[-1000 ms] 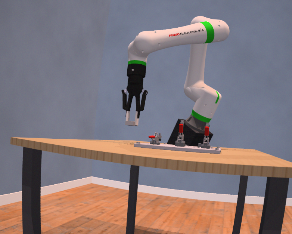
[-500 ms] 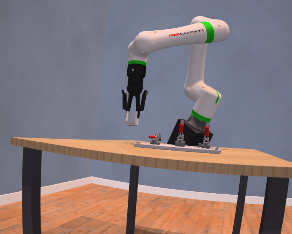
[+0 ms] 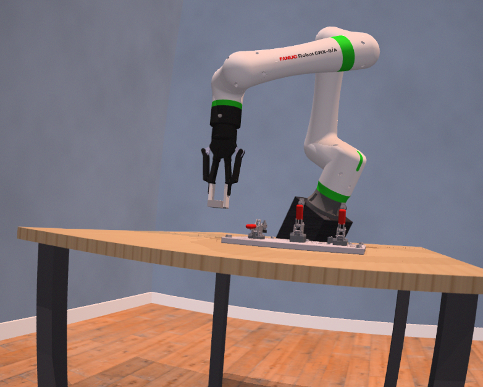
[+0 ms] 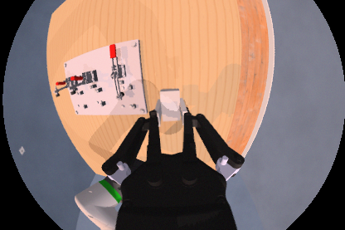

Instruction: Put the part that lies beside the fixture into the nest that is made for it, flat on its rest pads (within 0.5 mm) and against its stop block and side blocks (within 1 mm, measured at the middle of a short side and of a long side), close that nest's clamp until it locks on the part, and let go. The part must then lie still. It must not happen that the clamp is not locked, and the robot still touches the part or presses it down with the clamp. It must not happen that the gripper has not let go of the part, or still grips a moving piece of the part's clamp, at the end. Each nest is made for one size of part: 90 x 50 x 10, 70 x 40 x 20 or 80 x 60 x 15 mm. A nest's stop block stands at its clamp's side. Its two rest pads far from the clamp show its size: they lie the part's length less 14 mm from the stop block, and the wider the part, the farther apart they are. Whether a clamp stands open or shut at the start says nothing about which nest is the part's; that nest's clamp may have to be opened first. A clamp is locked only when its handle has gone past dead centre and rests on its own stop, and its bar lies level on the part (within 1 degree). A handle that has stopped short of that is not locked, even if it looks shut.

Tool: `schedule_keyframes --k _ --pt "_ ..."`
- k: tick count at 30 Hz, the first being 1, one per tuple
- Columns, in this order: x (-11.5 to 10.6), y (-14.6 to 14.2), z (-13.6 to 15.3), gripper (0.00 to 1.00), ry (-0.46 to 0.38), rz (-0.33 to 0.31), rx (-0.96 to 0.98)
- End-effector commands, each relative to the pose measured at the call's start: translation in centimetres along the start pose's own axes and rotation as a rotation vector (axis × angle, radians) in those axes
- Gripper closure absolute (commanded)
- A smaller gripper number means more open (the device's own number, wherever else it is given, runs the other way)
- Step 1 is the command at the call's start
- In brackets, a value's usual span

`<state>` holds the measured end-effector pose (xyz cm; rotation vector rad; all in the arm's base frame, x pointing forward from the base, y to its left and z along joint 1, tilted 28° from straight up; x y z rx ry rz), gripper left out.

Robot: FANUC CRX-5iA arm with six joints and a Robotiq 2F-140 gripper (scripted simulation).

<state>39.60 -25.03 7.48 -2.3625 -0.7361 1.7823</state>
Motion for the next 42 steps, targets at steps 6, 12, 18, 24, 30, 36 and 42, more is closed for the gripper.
schedule_keyframes --k 6,12,18,24,30,36,42 --pt "0.0 -1.0 -0.2 1.0 0.0 0.0 0.0" --pt "0.1 -3.4 -0.6 1.0 0.0 0.0 0.0" --pt "0.2 -5.9 -1.0 1.0 0.0 0.0 0.0" --pt "0.4 -10.5 -1.8 1.0 0.0 0.0 0.0" --pt "0.6 -14.8 -2.5 1.0 0.0 0.0 0.0" --pt "0.7 -18.7 -3.1 1.0 0.0 0.0 0.0" --pt "0.9 -22.3 -3.7 1.0 0.0 0.0 0.0"
Point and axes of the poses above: the point where the finger pads meet when closed, its own x axis out along the fingers, its own y axis across the jaws, z = x × y, the point moved 9 cm from there along -x, back along the fingers, and after that the axes turned 9 degrees about -x, right-handed, at the moved point
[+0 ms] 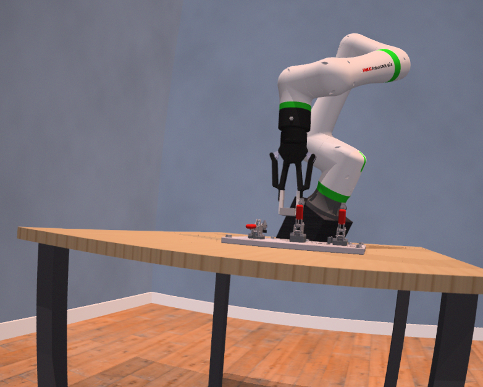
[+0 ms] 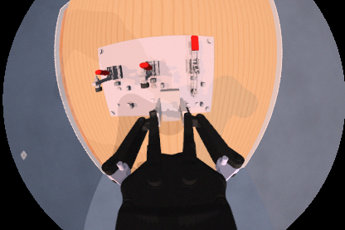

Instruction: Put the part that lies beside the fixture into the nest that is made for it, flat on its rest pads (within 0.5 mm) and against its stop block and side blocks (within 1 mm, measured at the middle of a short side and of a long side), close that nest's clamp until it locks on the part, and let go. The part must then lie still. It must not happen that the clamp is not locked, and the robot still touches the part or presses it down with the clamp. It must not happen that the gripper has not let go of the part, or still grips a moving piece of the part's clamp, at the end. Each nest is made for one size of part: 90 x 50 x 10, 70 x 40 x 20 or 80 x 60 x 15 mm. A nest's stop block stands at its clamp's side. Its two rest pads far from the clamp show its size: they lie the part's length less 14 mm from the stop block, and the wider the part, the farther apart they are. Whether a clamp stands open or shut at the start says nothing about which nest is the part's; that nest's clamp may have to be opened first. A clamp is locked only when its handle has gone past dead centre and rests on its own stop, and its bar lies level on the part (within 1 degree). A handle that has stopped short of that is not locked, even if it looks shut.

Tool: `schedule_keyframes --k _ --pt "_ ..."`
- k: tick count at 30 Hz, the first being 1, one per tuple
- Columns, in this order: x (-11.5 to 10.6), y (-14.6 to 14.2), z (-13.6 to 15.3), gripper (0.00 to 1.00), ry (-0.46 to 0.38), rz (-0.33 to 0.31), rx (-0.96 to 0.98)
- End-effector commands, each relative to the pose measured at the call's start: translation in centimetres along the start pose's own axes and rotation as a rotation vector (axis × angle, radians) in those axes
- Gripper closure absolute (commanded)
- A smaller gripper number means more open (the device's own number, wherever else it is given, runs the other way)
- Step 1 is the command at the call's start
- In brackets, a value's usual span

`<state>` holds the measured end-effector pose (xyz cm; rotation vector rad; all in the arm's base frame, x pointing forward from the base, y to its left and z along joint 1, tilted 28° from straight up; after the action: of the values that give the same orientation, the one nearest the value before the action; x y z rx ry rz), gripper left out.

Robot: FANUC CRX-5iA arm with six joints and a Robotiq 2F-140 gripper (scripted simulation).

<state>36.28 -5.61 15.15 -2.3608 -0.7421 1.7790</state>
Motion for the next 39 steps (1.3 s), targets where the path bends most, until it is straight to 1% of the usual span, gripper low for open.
schedule_keyframes --k 1,4,6,14,39 --pt "0.0 -1.9 -0.4 1.0 -0.001 0.005 0.001" --pt "0.1 -3.1 -0.6 1.0 -0.001 0.005 0.001" --pt "0.1 -3.1 -0.6 1.0 -0.001 0.005 0.001" --pt "0.1 -4.7 -0.8 1.0 -0.001 0.005 0.001" --pt "0.2 -4.8 -0.9 1.0 -0.001 0.005 0.002"
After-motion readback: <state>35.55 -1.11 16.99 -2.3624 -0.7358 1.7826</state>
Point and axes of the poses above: the point where the finger pads meet when closed, its own x axis out along the fingers, its own y axis across the jaws, z = x × y, the point moved 9 cm from there along -x, back along the fingers, and after that the axes turned 9 degrees about -x, right-handed, at the moved point
